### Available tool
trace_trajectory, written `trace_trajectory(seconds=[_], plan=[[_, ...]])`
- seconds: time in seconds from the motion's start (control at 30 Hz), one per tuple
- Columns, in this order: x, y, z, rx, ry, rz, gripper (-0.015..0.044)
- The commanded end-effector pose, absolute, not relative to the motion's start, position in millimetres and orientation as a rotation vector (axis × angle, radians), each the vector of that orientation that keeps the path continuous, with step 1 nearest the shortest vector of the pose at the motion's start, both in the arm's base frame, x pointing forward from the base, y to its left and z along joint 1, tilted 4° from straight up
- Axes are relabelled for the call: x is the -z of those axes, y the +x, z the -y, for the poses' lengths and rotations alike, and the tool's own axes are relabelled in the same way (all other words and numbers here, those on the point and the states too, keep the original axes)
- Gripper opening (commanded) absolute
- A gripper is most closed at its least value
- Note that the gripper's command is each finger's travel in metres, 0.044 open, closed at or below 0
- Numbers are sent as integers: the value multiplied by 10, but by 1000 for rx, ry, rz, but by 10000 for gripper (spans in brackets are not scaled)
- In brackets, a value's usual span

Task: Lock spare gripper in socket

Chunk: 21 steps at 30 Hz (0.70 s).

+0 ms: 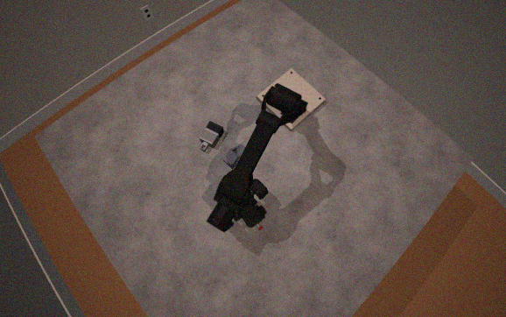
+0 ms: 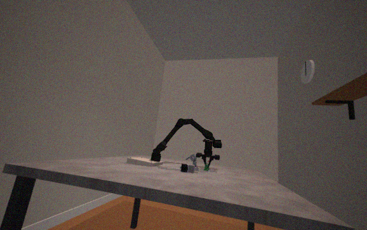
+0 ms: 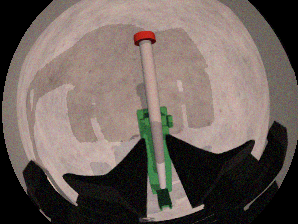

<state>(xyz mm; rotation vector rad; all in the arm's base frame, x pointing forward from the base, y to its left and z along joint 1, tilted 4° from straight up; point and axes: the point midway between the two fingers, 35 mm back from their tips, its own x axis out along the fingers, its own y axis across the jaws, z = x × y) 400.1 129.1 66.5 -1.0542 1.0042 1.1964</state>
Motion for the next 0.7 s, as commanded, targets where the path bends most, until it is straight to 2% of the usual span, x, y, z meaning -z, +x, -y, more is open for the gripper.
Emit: trace_trajectory(seconds=[0.0,0.13,0.67], plan=[[-652,4007,-1287,-1195,-1059,-1006,23],[-652,4004,-1287,-1195,-1059,-1006,0],[-827,3961,-1280,-1205,-1049,-1020,0]])
